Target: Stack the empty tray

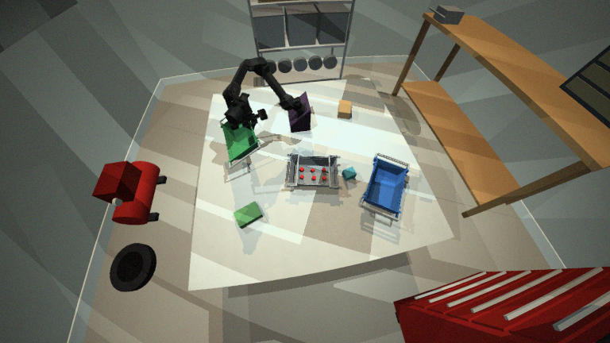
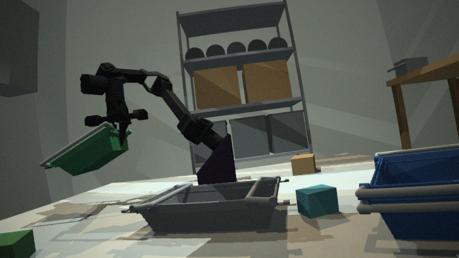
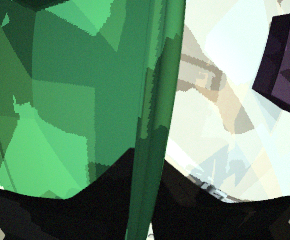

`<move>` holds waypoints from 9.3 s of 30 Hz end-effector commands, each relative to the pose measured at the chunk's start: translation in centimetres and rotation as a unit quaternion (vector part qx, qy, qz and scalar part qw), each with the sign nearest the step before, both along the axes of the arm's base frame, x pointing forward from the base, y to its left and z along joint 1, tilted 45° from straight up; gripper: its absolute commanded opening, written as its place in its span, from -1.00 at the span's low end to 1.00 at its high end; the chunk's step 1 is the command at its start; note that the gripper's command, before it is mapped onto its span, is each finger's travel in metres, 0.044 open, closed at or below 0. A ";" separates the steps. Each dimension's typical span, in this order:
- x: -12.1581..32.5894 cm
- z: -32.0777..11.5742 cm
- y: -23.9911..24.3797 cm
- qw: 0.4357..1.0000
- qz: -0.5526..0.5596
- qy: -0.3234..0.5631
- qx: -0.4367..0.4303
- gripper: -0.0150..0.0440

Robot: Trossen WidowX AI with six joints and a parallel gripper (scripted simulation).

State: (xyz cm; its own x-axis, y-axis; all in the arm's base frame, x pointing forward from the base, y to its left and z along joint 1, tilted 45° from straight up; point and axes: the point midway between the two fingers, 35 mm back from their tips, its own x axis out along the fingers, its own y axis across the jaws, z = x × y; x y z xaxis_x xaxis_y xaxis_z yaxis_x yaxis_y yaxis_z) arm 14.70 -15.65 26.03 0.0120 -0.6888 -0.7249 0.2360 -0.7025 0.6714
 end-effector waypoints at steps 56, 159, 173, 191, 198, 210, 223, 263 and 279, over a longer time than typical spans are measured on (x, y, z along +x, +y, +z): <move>16.5 -11.8 12.5 0.930 0.275 0.243 0.023 -0.49; 18.1 -23.6 19.5 0.845 0.389 0.365 -0.013 -0.49; 17.5 -24.5 18.7 0.845 0.389 0.366 -0.014 -0.49; 16.3 -26.0 17.6 0.845 0.389 0.366 -0.014 -0.49; 16.1 -26.5 17.3 0.845 0.389 0.366 -0.014 -0.49; 15.7 -27.2 16.8 0.845 0.389 0.366 -0.014 -0.49; 15.4 -27.9 16.2 0.845 0.389 0.366 -0.014 -0.49; 15.2 -28.6 15.7 0.845 0.389 0.366 -0.014 -0.49; 15.2 -28.6 15.7 0.845 0.389 0.366 -0.014 -0.49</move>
State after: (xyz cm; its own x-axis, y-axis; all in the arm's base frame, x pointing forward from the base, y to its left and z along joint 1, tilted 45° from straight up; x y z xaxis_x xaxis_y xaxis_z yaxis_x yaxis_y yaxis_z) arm 30.21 0.47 -2.14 0.0459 -0.6989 -0.7138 0.9762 -0.1201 0.1804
